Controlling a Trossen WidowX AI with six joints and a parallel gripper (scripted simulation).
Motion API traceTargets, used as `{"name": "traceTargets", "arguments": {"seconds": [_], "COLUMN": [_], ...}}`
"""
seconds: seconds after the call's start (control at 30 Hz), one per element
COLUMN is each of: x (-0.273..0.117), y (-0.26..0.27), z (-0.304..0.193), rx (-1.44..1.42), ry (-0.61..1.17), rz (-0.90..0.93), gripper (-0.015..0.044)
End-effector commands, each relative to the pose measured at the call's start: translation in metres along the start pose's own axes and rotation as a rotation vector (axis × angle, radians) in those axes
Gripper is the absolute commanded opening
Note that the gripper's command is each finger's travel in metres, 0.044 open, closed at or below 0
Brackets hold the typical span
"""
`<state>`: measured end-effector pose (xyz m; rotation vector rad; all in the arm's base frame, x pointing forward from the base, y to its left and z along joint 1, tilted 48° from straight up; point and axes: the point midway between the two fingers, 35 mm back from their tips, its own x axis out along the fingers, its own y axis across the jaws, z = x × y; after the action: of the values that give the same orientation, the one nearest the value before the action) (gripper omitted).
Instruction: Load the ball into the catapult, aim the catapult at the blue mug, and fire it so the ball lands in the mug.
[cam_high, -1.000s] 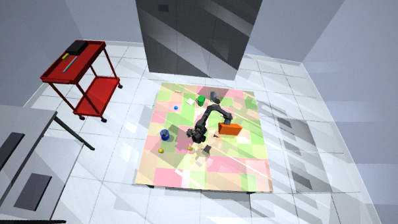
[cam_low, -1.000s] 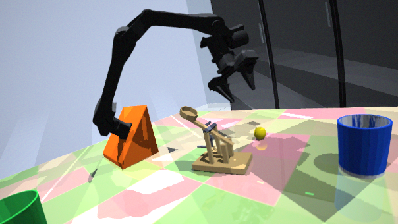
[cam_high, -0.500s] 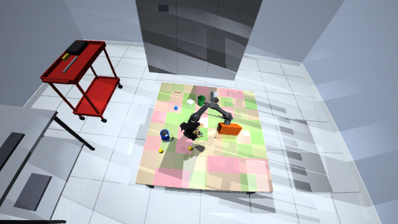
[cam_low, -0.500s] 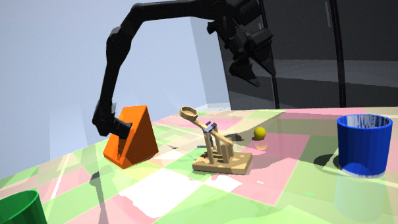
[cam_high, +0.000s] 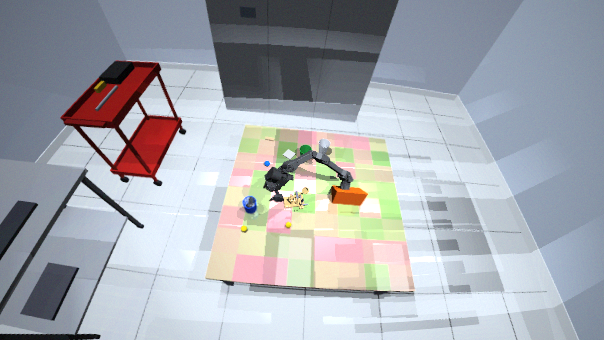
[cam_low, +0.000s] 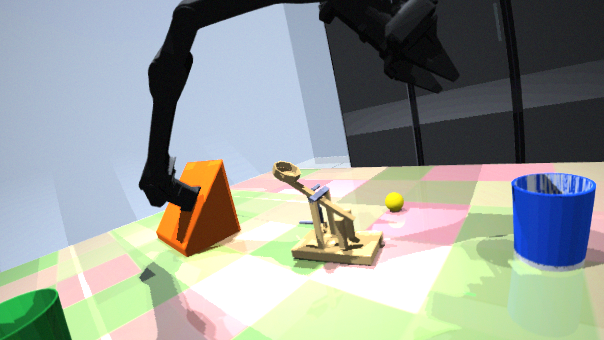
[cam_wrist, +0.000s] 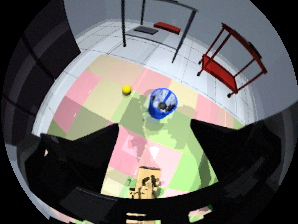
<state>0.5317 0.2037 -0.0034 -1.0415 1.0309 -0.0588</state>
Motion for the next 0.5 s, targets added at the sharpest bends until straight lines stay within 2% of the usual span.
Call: {"name": "traceTargets", "arguments": {"seconds": [0.0, 0.13, 0.47], "x": [-0.004, -0.005, -0.005], "y": [-0.032, -0.056, -0.057], "z": [0.019, 0.029, 0.030], "rx": [0.142, 0.240, 0.244], "ry": [-0.070, -0.117, -0.119], "rz": [-0.007, -0.016, -0.016], "gripper": [0.0440, 0.0440, 0.0440]}}
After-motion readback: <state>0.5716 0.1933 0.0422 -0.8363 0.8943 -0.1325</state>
